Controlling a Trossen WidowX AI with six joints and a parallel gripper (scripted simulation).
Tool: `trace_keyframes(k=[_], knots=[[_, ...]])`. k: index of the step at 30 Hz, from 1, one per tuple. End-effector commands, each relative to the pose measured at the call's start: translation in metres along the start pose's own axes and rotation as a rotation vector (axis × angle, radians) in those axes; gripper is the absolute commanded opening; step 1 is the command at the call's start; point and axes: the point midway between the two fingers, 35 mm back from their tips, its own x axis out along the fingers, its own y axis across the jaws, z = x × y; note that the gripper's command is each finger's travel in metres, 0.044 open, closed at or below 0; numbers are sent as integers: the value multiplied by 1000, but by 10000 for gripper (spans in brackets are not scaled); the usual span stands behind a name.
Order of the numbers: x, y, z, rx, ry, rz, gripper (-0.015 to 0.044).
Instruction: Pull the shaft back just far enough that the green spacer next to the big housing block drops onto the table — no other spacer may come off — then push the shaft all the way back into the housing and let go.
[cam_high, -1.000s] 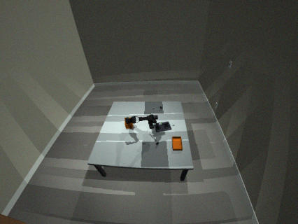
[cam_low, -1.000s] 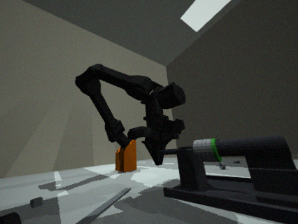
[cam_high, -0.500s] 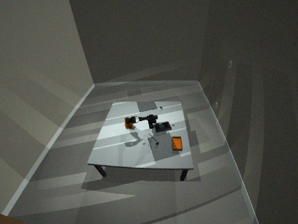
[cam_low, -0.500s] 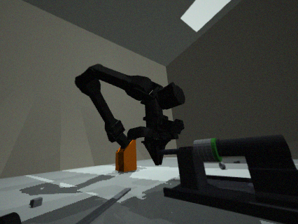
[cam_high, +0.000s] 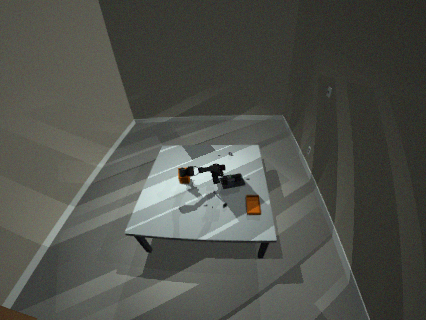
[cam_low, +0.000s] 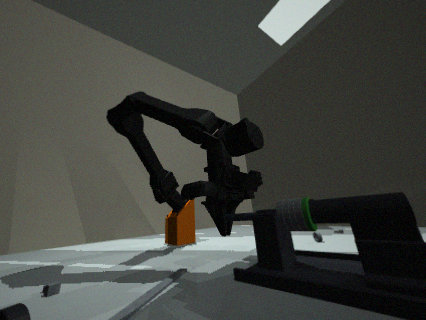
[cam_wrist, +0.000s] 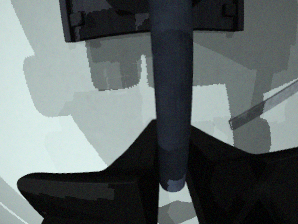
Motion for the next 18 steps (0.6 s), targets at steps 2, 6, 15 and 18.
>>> trace_keyframes(k=[2, 6, 15, 18], knots=[[-1, -1, -1, -2, 0, -2, 0], [-1, -1, -2, -2, 0, -2, 0], [-1, -1, -3, -2, 0, -2, 0], [-1, -1, -3, -2, 0, -2, 0]])
